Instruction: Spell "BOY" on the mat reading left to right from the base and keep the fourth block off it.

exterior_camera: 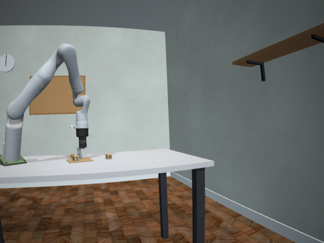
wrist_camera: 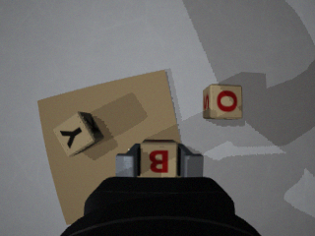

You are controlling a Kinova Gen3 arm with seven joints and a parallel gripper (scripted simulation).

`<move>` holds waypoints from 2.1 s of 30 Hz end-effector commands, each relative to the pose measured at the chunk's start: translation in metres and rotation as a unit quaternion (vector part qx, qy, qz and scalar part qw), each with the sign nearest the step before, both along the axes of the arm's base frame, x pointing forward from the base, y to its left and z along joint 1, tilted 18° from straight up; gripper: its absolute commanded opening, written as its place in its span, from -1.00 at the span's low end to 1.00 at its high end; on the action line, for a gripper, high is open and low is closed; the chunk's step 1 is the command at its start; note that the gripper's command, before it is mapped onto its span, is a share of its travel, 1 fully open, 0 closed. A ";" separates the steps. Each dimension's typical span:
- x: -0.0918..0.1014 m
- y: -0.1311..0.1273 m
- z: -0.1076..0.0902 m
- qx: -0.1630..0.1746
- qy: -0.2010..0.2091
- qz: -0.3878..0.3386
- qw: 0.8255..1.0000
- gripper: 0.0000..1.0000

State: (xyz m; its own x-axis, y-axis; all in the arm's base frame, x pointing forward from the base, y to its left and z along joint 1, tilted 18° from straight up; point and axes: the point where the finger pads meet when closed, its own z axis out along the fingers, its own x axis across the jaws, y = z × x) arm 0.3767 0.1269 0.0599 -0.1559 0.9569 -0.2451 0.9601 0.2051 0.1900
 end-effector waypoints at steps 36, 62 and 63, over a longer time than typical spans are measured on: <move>0.001 0.000 -0.003 0.000 -0.001 0.000 1.000 0.14; 0.001 0.000 -0.003 0.000 -0.001 0.000 1.000 0.38; 0.001 0.000 -0.003 0.000 -0.001 0.000 1.000 0.38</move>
